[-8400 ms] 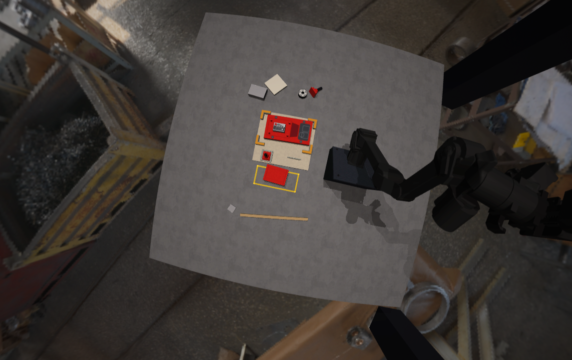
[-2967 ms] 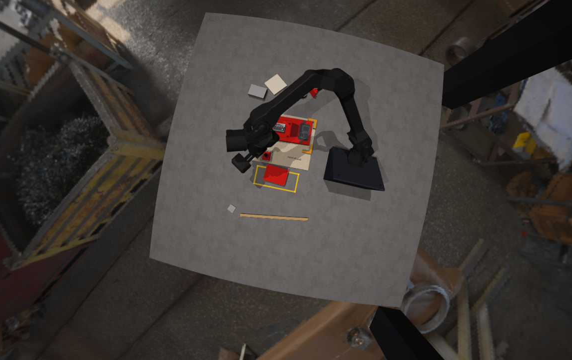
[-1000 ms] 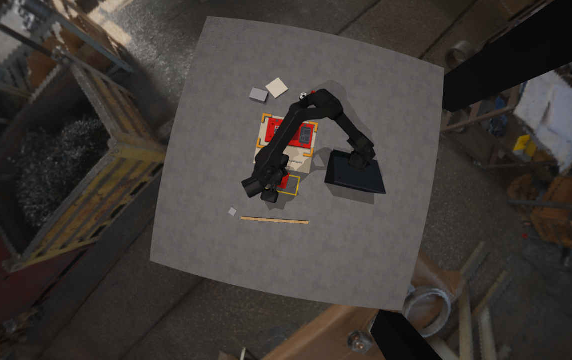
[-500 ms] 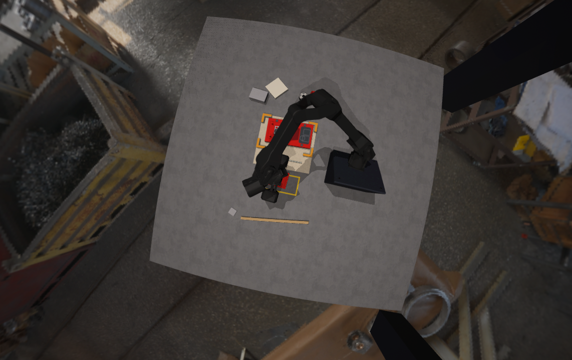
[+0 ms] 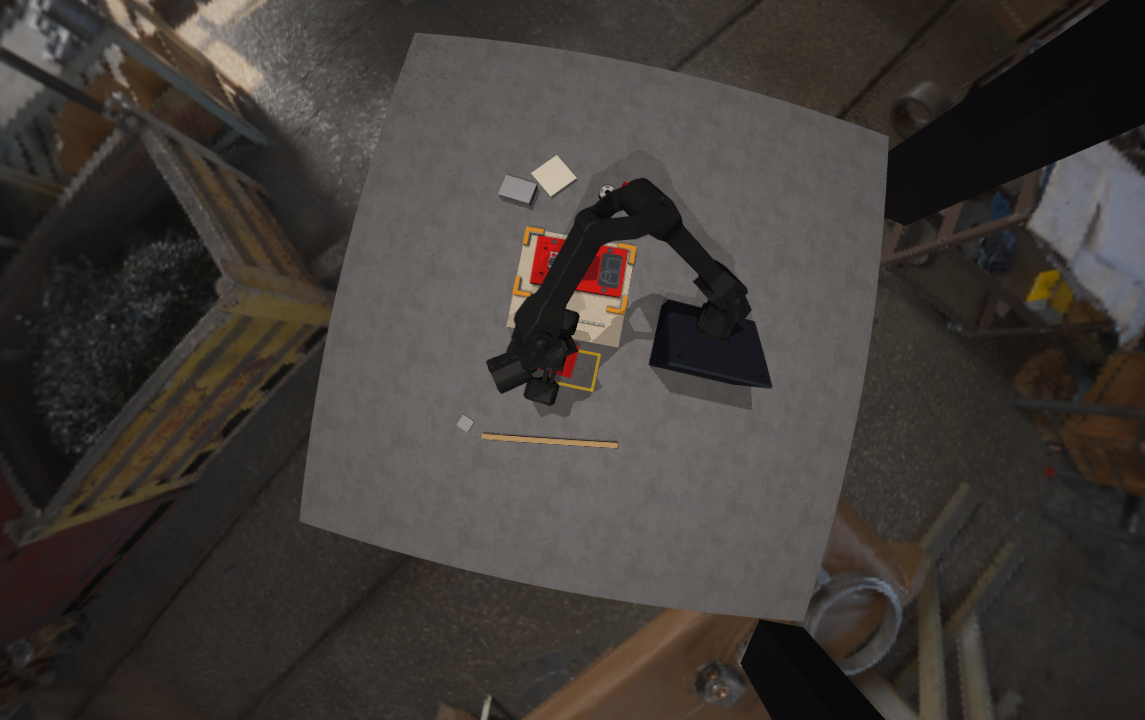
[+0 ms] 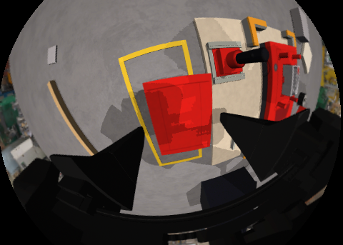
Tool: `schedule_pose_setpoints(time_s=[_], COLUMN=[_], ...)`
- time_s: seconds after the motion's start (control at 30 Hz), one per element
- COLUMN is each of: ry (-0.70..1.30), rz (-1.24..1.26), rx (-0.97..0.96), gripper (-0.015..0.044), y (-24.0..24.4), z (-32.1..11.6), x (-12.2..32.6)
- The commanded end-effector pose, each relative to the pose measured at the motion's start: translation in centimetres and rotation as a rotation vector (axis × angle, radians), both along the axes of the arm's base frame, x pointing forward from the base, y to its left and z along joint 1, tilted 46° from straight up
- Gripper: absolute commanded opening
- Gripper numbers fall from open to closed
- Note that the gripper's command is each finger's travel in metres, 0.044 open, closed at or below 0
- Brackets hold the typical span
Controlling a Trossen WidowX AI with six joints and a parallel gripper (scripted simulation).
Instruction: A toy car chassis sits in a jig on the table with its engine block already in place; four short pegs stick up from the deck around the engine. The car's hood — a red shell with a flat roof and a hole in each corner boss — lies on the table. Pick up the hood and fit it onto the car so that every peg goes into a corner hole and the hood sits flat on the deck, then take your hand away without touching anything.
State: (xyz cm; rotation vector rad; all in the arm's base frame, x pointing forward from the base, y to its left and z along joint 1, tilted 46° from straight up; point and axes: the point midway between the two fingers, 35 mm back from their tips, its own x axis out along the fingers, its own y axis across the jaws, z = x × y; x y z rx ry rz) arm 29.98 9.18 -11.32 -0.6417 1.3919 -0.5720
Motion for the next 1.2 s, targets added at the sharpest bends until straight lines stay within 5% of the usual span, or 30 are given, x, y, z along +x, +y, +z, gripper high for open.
schedule_pose_setpoints(time_s=[0.0,1.17], ry=[0.0,0.0], rz=[0.004,0.004], rx=[-0.005,-0.006], gripper=[0.044,0.044], y=[-0.2,-1.5], z=[-0.1,-1.3], x=[0.1,0.2])
